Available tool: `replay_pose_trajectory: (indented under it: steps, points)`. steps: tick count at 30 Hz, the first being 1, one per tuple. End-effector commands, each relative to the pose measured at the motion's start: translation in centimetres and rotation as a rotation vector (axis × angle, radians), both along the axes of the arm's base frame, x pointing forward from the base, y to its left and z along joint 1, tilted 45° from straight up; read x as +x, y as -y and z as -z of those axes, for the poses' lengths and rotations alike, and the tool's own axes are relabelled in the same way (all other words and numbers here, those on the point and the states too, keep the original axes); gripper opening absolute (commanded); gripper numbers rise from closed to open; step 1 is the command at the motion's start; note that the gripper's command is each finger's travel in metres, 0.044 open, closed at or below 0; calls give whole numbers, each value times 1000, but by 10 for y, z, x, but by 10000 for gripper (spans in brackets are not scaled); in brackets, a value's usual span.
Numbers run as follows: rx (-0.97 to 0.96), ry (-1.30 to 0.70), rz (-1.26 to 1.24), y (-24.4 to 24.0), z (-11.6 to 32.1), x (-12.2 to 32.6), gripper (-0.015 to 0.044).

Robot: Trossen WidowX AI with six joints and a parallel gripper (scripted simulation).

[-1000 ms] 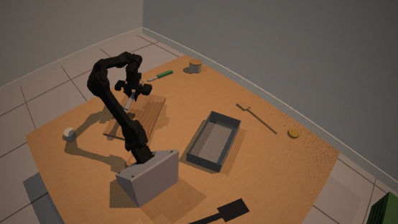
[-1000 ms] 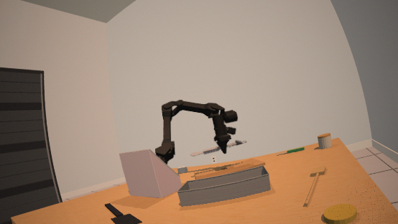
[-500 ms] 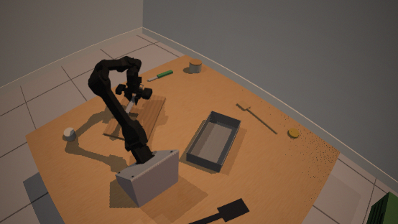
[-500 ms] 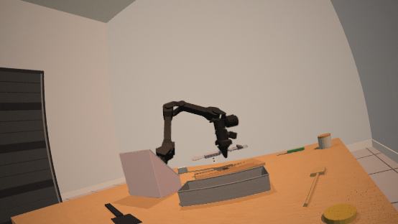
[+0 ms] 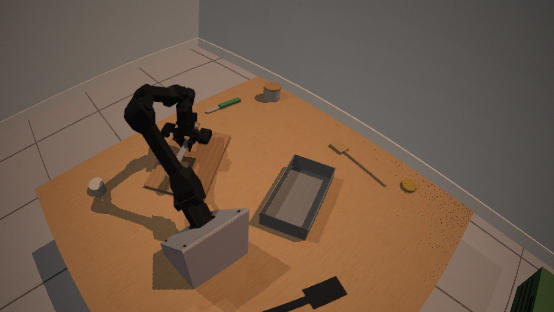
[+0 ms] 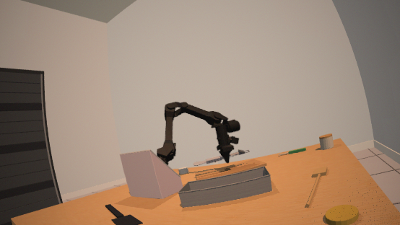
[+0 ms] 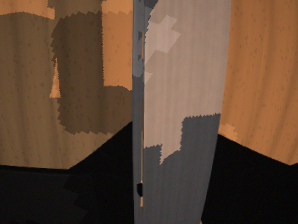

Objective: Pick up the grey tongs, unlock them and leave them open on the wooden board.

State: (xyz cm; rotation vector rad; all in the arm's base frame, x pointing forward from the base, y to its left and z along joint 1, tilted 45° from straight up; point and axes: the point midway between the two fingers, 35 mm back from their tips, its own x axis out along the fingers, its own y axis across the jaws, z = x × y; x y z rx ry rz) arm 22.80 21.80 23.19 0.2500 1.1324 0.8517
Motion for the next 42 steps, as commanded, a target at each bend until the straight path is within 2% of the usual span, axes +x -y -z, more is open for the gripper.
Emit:
replay_pose_trajectory:
  steps: [1, 8, 30, 37, 42]
  points:
    - [-2, -1, 9, -4, 6, 1, -150]
    - [-2, -1, 9, -5, 7, 1, -150]
    - [1, -2, 1, -5, 6, 0, 428]
    - [-9, -1, 0, 2, 9, 5, 440]
    - [-48, -5, -3, 44, 26, 31, 440]
